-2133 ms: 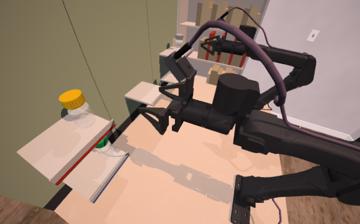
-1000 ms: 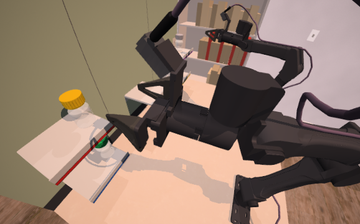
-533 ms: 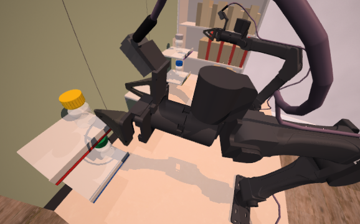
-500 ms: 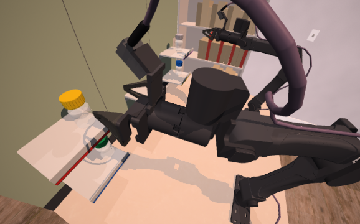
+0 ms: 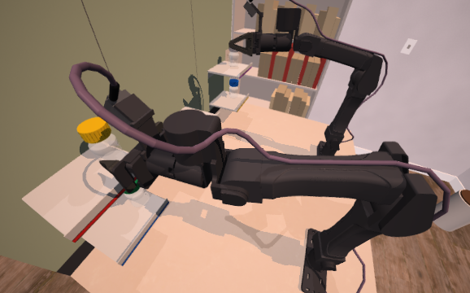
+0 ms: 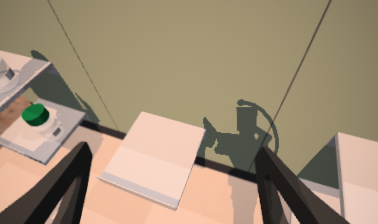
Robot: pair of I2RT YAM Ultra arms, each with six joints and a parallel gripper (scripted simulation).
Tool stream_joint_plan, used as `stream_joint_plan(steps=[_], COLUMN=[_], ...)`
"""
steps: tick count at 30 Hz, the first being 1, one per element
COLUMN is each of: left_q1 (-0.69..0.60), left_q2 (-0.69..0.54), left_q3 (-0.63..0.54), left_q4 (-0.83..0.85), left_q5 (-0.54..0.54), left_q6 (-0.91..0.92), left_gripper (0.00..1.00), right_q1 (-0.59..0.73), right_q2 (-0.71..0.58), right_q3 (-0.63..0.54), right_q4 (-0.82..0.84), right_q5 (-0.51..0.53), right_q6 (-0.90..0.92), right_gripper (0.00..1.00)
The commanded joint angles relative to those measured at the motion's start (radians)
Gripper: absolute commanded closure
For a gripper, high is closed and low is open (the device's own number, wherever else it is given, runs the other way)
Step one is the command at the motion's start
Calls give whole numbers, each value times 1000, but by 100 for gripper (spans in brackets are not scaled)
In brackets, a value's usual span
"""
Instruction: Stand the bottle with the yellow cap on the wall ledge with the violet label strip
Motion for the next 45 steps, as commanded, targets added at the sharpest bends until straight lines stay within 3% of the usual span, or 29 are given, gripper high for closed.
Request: stream_joint_plan(steps=[1,2,8,16,23,31,45], left_q1=[-14,-15,-19,-20,-20,-14,-34], left_q2=[-7,4,38,35,35,37,116], left_q3=[56,65,89,93,93,86,253], left_q4=[53,54,55,55,55,41,-56], left_q5=[-16,-16,-16,-16,-15,-10,-32], left_q6=[7,4,6,6,6,2,2], left_gripper=[6,6,6,6,6,6,6], right_q1=[51,106,386,613,654,655,648], right_q2=[4,43,136,236,276,288,279], right_q3=[65,146,306,562,674,698,690], right_q4=[-88,-125,-252,-356,-383,-398,-401], right_q5=[49,71,137,194,203,200,195], right_q6=[-14,-8,-24,-23,-23,-24,-19], right_gripper=[0,0,0,0,0,0,0])
